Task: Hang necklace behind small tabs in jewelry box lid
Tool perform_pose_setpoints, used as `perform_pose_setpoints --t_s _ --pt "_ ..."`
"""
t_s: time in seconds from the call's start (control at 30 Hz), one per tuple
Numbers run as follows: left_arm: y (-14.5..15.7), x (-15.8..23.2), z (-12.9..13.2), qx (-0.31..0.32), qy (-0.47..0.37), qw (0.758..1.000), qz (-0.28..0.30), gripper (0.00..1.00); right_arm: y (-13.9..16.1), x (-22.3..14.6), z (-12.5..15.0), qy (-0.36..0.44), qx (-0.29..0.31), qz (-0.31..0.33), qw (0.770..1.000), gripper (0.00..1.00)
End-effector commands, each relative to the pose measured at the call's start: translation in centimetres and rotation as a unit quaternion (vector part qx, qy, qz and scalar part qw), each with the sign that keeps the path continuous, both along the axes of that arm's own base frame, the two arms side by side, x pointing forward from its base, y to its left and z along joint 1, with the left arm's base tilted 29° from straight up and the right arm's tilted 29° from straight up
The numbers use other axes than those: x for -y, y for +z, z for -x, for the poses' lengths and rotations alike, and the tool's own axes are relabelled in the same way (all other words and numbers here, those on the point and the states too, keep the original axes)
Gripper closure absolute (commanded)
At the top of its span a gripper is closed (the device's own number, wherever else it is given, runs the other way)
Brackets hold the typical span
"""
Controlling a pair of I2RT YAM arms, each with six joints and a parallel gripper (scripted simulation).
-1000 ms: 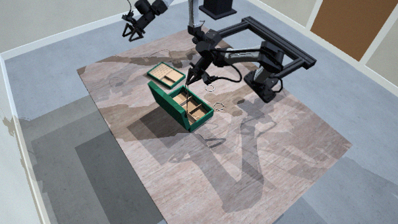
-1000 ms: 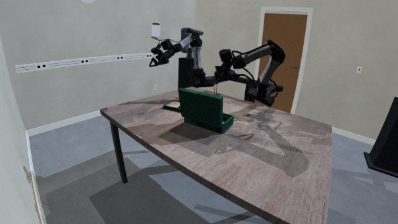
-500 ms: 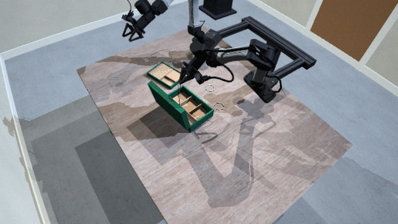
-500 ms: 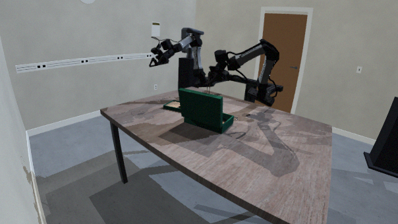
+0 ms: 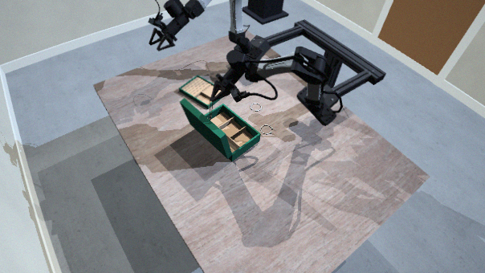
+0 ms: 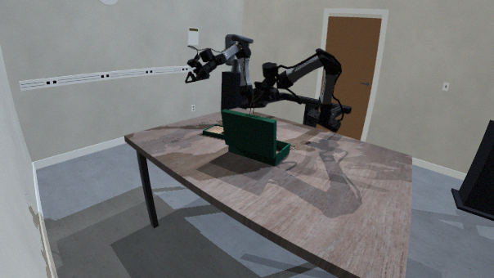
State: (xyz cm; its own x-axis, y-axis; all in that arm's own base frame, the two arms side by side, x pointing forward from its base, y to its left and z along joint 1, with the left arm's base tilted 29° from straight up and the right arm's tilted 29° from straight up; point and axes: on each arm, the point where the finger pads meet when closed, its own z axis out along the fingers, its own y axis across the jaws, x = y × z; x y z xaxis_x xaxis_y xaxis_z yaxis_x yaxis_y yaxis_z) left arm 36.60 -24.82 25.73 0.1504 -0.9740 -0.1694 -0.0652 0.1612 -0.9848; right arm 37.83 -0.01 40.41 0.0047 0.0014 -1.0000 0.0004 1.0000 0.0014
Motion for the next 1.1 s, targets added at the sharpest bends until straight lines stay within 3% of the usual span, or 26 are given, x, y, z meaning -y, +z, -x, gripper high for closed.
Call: perform_pose_setpoints --t_s 0.0,0.53,0.6,0.73,0.87,1.07 --pt "1.8 1.1 -0.1 0.018 -0.011 1.0 0.022 0.97 3.2 -0.4 1.3 0.007 0.042 0.004 0.999 0.0" --pt "2.0 0.3 0.1 0.015 -0.002 1.0 0.024 0.97 3.2 -0.4 1.3 0.007 0.042 0.004 0.999 0.0" --pt "-1.5 0.1 -0.4 -0.005 -0.003 1.0 -0.003 0.97 3.2 -0.4 1.3 0.007 0.042 0.004 0.999 0.0" --pt "-0.4 -0.1 -0.5 0.006 -0.004 1.0 0.007 0.97 3.2 -0.4 1.3 0.007 0.042 0.004 0.999 0.0" --pt "-2.3 -0.2 -0.9 -0.003 -0.004 1.0 -0.006 0.97 3.2 -0.4 1.3 0.007 0.042 0.004 0.999 0.0" --pt "0.4 0.1 -0.5 0.019 -0.011 0.999 0.024 0.97 3.2 -0.4 1.3 0.007 0.042 0.004 0.999 0.0"
